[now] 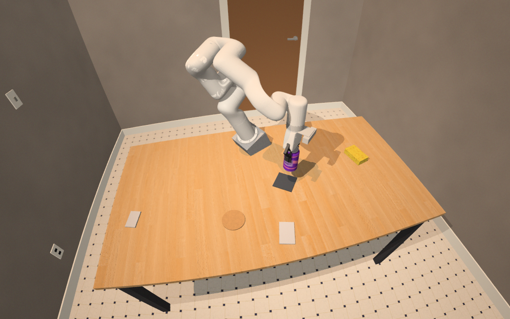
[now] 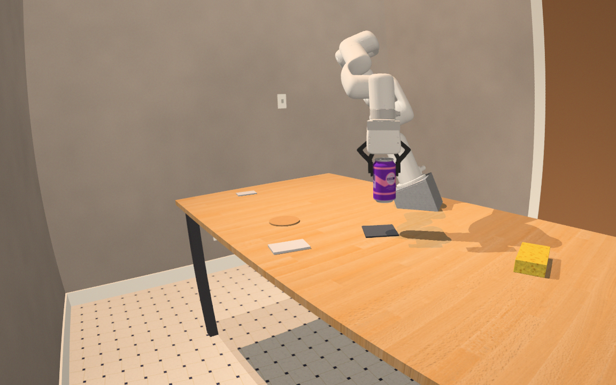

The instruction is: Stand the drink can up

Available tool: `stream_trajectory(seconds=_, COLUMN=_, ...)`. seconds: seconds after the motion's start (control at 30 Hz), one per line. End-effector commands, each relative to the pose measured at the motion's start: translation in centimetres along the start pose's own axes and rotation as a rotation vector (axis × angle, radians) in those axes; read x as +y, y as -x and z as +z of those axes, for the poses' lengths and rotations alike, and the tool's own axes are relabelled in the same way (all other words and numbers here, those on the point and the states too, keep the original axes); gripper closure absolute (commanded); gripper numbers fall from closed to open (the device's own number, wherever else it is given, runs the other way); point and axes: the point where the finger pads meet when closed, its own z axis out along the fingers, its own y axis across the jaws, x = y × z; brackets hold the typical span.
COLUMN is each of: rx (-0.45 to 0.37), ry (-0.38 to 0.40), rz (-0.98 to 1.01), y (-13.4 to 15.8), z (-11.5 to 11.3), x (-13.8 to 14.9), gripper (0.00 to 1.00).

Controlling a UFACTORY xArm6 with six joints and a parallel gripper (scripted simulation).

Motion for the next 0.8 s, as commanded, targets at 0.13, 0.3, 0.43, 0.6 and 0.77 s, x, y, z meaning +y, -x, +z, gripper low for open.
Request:
stream_trajectory(seconds=0.13, rx=0.005, ry=-0.001, rz=0.001, y=-0.2, z=-0.2, x=0.1, gripper=1.00)
stream_trajectory(seconds=0.3, rx=0.005, ry=-0.002, rz=0.001, y=-0.2, z=-0.2, x=0.3, gripper=1.00)
stream_trajectory(seconds=0.43, rx=0.005, ry=-0.002, rz=0.001, y=-0.2, z=-0.2, x=0.4, gripper=1.00)
stream_trajectory(seconds=0.6, rx=0.006, ry=-0.005, rz=0.001, y=-0.4, z=-0.3, x=1.0, gripper=1.00)
stream_trajectory(seconds=0.77, rx=0.006, ry=-0.009, rz=0.001, y=-0.5, z=-0.3, x=1.9, gripper=1.00)
